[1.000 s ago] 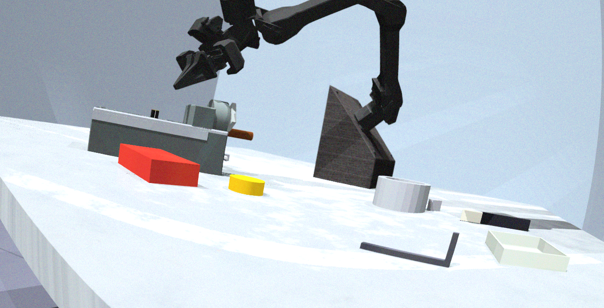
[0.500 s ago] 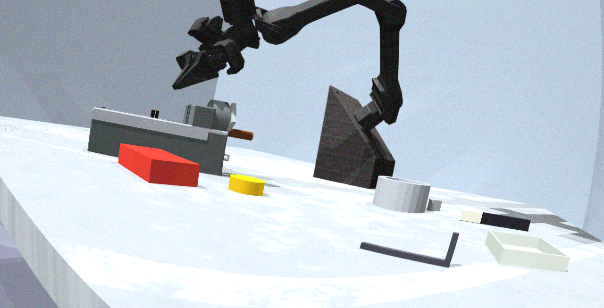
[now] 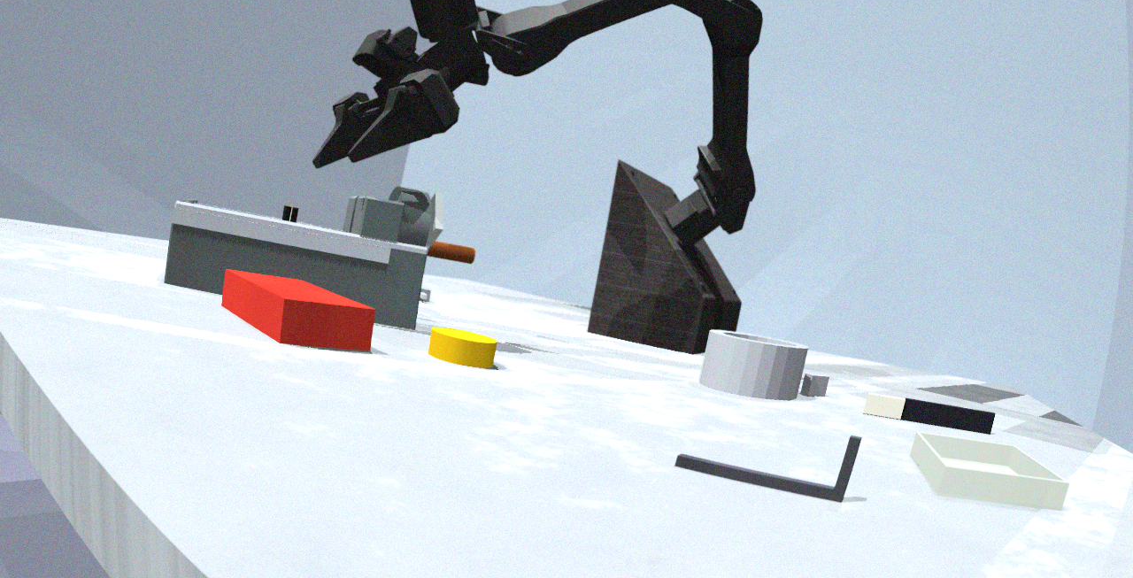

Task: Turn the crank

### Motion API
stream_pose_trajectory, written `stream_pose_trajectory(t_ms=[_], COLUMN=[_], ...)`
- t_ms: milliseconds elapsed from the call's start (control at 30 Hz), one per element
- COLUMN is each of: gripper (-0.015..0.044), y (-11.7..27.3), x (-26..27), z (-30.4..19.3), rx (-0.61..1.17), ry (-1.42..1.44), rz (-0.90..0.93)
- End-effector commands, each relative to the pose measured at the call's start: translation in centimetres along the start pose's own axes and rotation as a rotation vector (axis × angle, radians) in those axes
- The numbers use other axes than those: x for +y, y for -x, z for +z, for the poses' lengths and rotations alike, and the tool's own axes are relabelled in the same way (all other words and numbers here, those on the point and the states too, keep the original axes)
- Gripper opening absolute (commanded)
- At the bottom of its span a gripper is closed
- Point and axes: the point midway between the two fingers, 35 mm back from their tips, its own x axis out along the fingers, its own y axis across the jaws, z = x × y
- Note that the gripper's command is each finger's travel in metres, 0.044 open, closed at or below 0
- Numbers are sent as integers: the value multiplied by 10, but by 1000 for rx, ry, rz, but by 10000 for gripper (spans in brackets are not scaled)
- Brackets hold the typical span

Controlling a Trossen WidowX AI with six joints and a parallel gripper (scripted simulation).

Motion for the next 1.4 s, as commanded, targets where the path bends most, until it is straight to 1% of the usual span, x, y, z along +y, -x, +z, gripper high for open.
stream_pose_trajectory(t_ms=[0,67,133,1367], gripper=[440,440,440,440], y=[23,36,40,40], x=[5,6,6,6], z=[27,37,41,41], rx=[-24,-24,-24,-24], ry=[18,18,18,18], rz=[5,6,6,6])
